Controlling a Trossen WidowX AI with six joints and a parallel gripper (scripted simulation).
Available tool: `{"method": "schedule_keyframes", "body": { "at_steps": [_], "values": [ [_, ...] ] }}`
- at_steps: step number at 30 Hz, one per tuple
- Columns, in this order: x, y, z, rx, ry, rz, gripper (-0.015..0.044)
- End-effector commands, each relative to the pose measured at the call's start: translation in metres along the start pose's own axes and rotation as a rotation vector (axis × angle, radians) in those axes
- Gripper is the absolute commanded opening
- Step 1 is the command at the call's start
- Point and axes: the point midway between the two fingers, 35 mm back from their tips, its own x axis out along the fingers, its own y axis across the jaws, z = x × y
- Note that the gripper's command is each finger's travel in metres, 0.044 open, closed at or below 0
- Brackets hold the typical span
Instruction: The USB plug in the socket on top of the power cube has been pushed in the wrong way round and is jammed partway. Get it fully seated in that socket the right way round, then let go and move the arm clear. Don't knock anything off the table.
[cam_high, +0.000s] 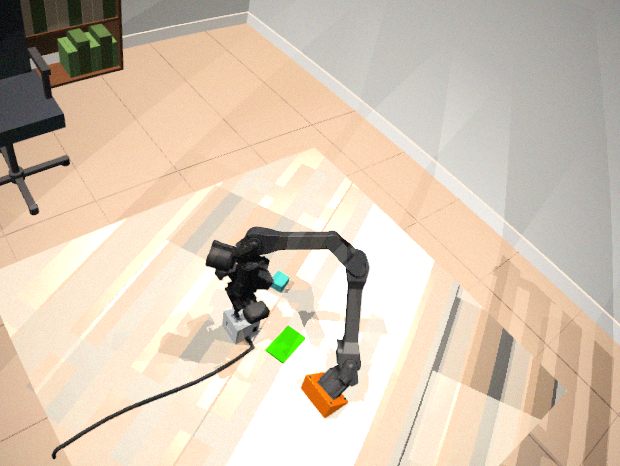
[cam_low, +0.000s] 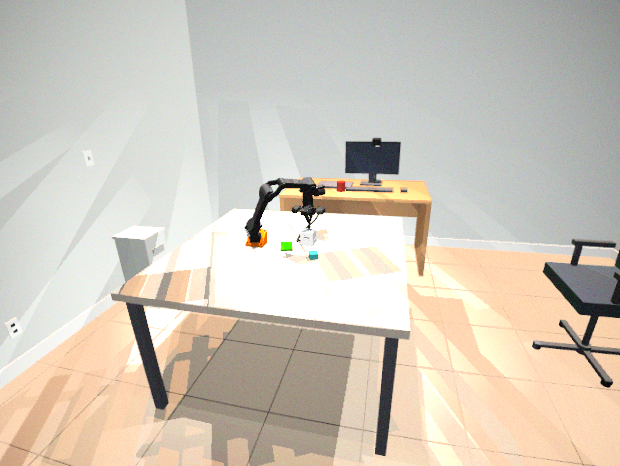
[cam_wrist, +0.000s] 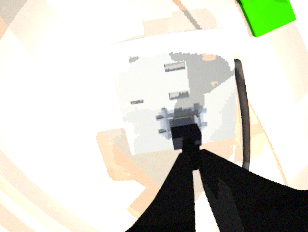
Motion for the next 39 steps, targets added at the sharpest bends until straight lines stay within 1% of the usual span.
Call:
{"method": "schedule_keyframes", "body": {
  "at_steps": [1, 39],
  "values": [
    [0.0008, -0.0004, -0.0003, -0.003, 0.002, -0.002, 0.0],
    [0.0054, -0.0004, 0.0002, -0.003, 0.002, -0.002, 0.0]
  ]
}}
